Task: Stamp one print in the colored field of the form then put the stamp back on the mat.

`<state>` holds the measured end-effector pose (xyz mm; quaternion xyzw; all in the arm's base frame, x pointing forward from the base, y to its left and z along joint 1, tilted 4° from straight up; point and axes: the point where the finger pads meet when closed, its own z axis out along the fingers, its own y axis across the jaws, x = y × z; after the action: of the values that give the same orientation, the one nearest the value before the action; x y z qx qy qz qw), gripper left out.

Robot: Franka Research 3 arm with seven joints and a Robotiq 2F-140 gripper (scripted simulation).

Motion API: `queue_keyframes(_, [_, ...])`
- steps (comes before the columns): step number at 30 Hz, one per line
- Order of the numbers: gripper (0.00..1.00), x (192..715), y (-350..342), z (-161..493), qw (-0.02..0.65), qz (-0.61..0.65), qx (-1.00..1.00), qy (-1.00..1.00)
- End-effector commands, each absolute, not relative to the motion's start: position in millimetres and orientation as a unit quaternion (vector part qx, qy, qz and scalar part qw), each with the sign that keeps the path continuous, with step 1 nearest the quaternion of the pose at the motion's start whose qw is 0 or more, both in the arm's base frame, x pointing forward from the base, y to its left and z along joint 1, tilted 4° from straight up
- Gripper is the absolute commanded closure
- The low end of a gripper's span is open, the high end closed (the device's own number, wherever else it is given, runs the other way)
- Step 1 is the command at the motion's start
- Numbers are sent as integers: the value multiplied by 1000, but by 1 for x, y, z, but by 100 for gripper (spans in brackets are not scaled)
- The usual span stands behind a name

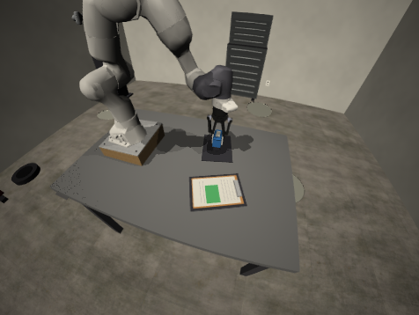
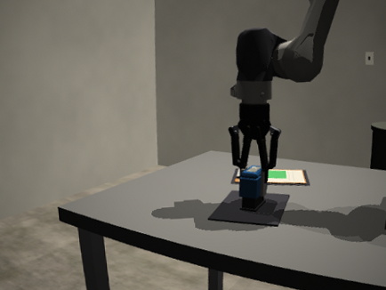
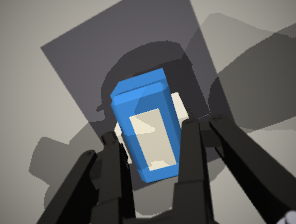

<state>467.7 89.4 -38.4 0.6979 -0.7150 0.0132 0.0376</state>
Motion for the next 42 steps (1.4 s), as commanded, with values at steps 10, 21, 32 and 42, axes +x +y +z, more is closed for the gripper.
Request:
queue_keyframes(10, [83,469,89,-38,36,14,697,-716])
queue_keyframes(21, [83,469,89,-38,36,14,697,-716])
queue_keyframes(32, [83,470,91,-11,36,14,697,-716])
queue_keyframes(42, [83,470,92,2,36,14,697,-716])
